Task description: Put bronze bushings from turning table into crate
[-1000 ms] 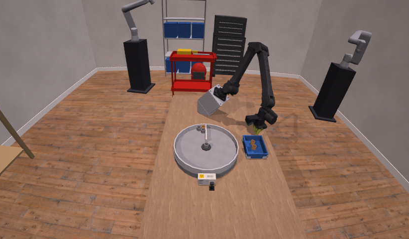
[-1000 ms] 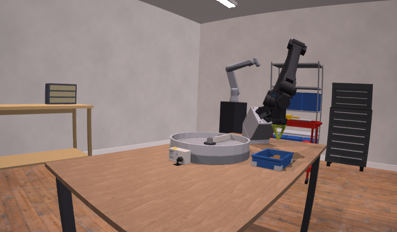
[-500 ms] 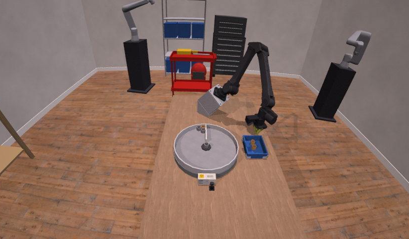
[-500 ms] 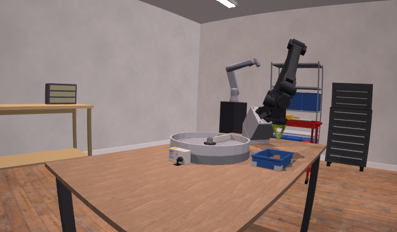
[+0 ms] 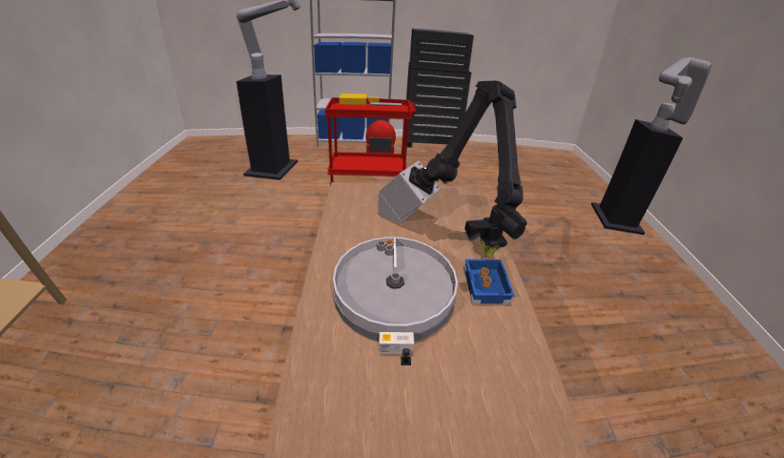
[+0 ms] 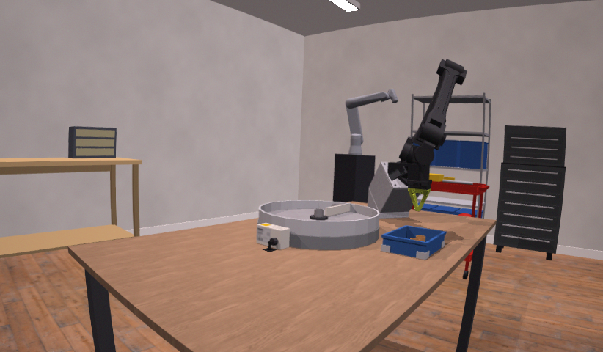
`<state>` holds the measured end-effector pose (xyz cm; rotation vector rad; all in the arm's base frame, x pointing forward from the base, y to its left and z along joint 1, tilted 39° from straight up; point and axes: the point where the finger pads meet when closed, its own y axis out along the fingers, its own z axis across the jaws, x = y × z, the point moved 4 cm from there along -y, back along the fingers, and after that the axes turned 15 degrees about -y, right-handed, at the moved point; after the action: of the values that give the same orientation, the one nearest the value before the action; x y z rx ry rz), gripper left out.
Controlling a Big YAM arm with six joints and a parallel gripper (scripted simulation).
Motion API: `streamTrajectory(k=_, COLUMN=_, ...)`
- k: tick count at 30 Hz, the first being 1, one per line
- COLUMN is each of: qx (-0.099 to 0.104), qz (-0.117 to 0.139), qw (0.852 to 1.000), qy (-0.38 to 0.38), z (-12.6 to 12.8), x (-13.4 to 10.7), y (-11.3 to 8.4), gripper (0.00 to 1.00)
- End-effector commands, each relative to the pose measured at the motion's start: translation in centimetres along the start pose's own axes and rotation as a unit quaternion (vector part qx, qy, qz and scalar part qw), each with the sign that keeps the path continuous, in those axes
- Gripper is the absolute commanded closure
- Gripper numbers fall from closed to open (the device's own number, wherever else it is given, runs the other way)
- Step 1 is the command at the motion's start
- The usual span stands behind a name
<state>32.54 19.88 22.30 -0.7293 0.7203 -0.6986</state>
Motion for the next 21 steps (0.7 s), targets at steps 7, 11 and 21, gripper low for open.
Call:
streamTrajectory(k=7, qx=0.024, qz=-0.005, qw=0.999, qy=0.025, z=-1.7, x=3.8, y=-1.3, gripper=0.88)
streamTrajectory(k=11, qx=0.012, qz=-0.004, qw=0.998, qy=0.057, z=-4.1, x=6.9, y=-0.5, gripper=0.88)
streamTrajectory(k=21, qx=0.010, qz=-0.004, qw=0.993, qy=0.117, z=-8.6, x=13.3, y=-0.3, gripper=0.88)
